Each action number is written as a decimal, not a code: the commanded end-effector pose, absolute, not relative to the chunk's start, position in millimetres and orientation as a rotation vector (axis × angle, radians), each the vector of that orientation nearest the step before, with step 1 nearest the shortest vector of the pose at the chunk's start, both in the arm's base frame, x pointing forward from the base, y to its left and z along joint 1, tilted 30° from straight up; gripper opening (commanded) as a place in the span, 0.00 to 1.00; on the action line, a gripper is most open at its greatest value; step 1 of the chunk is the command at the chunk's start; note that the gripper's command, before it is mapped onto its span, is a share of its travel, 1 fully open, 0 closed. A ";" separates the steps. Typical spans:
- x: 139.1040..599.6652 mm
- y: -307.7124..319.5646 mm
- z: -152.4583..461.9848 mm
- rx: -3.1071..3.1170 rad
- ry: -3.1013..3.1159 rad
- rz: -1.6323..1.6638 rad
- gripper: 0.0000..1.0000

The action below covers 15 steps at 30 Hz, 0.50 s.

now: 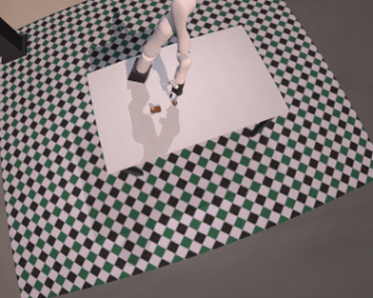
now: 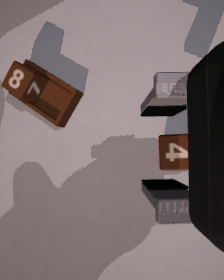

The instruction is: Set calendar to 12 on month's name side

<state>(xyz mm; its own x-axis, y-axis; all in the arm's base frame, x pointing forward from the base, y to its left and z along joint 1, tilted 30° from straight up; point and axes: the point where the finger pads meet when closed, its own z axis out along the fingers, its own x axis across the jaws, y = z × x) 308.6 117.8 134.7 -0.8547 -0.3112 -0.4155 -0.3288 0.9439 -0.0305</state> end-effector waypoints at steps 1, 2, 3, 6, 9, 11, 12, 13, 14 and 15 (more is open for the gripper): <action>306.2 123.5 133.3 -0.480 2.664 0.035 0.87; 306.3 123.6 133.5 -0.478 2.662 0.026 0.87; 306.3 123.6 133.5 -0.478 2.662 0.026 0.87; 306.5 123.8 134.2 -0.473 2.658 0.009 0.87; 307.0 124.2 135.6 -0.467 2.651 -0.012 0.87; 307.3 124.5 136.5 -0.464 2.647 -0.023 0.87; 307.4 124.6 136.8 -0.463 2.645 -0.027 0.87; 307.5 124.7 137.2 -0.462 2.644 -0.030 0.87; 307.6 124.8 137.4 -0.461 2.643 -0.032 0.87; 307.7 124.8 137.6 -0.460 2.642 -0.034 0.87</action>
<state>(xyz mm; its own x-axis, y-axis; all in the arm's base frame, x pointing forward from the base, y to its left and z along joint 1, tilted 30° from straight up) 308.8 122.4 137.7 -0.8438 -0.3184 -0.4321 -0.3077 0.9466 -0.0966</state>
